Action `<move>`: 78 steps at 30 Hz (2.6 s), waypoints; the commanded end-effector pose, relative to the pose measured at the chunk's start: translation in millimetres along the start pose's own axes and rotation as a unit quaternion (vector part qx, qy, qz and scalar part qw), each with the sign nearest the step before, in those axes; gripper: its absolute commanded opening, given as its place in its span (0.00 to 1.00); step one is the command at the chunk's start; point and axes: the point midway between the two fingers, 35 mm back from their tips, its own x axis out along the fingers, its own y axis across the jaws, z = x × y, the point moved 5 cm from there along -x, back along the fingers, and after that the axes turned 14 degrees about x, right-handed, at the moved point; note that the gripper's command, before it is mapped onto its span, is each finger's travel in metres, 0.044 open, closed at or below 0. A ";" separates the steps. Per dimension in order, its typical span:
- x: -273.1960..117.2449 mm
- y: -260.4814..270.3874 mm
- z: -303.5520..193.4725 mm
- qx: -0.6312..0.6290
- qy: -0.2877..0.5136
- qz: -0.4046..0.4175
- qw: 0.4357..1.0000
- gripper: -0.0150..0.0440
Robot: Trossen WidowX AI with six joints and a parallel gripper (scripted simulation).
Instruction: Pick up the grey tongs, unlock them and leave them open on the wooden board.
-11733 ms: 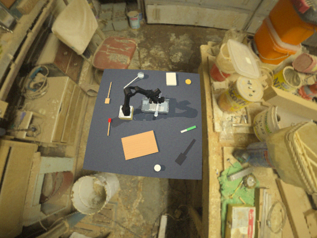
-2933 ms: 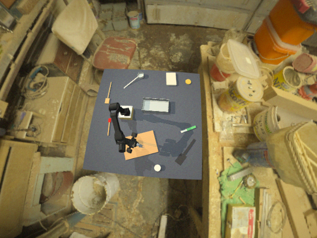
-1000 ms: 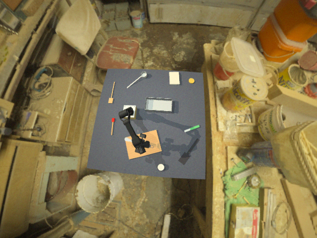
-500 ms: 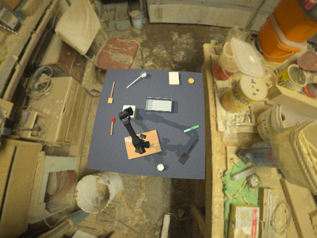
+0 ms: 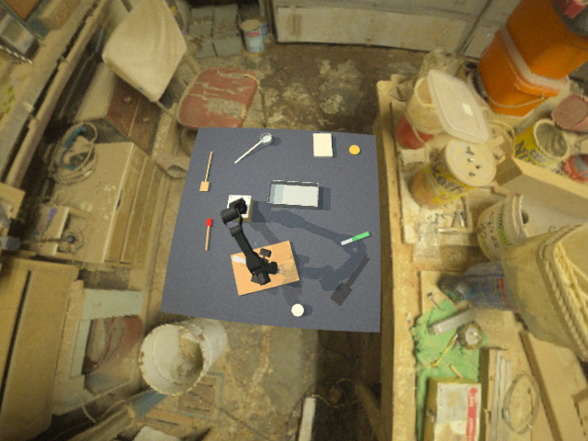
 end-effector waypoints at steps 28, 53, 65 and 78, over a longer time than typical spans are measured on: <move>-4.3 7.5 -0.1 0.000 0.001 0.000 1.000 1.00; -125.3 143.5 -36.1 -0.009 0.000 0.003 1.000 1.00; -131.5 143.3 -36.6 -0.009 -0.001 0.003 1.000 1.00; -131.5 143.3 -36.6 -0.009 -0.001 0.003 1.000 1.00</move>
